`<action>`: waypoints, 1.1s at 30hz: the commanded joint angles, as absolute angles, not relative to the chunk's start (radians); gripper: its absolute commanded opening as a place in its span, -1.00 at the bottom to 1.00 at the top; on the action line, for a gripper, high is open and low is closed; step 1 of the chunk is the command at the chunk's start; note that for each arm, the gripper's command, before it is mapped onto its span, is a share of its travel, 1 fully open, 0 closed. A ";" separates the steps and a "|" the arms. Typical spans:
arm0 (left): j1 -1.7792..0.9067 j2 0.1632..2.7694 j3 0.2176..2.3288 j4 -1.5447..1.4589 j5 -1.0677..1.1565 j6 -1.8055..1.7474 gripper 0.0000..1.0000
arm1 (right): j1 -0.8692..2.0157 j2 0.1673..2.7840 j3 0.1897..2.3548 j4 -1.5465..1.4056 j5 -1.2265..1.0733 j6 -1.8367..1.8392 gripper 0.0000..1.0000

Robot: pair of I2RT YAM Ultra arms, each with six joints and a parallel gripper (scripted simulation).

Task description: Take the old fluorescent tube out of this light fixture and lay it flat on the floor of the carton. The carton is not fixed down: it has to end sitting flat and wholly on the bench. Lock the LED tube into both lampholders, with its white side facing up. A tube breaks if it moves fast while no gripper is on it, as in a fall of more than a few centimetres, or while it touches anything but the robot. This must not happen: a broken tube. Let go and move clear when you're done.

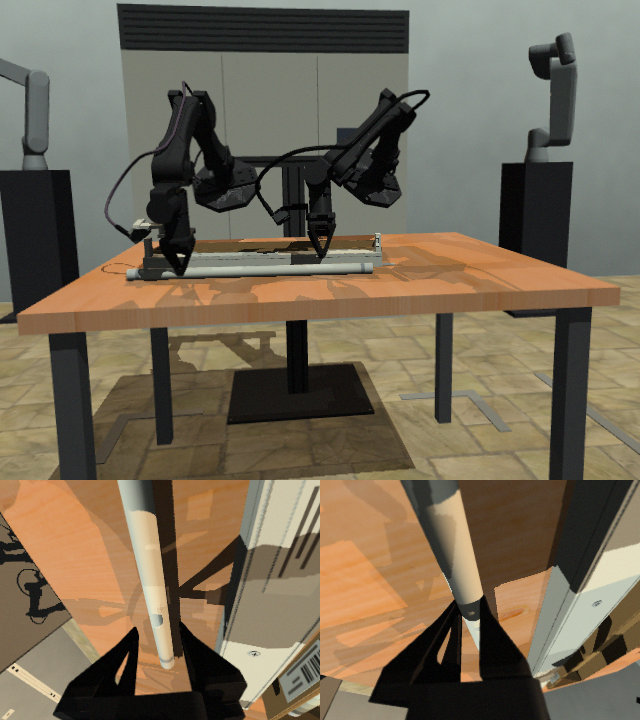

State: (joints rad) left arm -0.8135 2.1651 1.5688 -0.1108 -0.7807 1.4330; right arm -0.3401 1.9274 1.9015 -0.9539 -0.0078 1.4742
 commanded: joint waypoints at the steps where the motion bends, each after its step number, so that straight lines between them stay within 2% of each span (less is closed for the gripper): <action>1: -0.823 2.192 1.608 -0.082 -0.752 1.458 -0.02 | -0.350 1.899 1.898 -0.974 0.004 1.477 -0.78; 19: -0.800 2.235 1.689 -0.096 -0.729 1.472 -0.02 | -0.350 1.899 1.898 -0.974 0.004 1.477 -0.78; 23: -0.799 2.225 1.631 -0.066 -0.729 1.476 -0.02 | -0.350 1.899 1.898 -0.974 0.004 1.477 -0.78; 24: -0.799 2.237 1.638 -0.097 -0.729 1.475 -0.78 | -0.350 1.899 1.898 -0.974 0.004 1.477 -0.78; 33: -0.799 2.244 1.667 -0.096 -0.729 1.472 -0.78 | -0.350 1.899 1.898 -0.974 0.003 1.477 -0.78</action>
State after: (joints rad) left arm -0.7692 2.2578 1.6554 -0.0814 -0.7403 1.4727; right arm -0.3405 1.9270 1.9015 -0.9539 -0.0078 1.4742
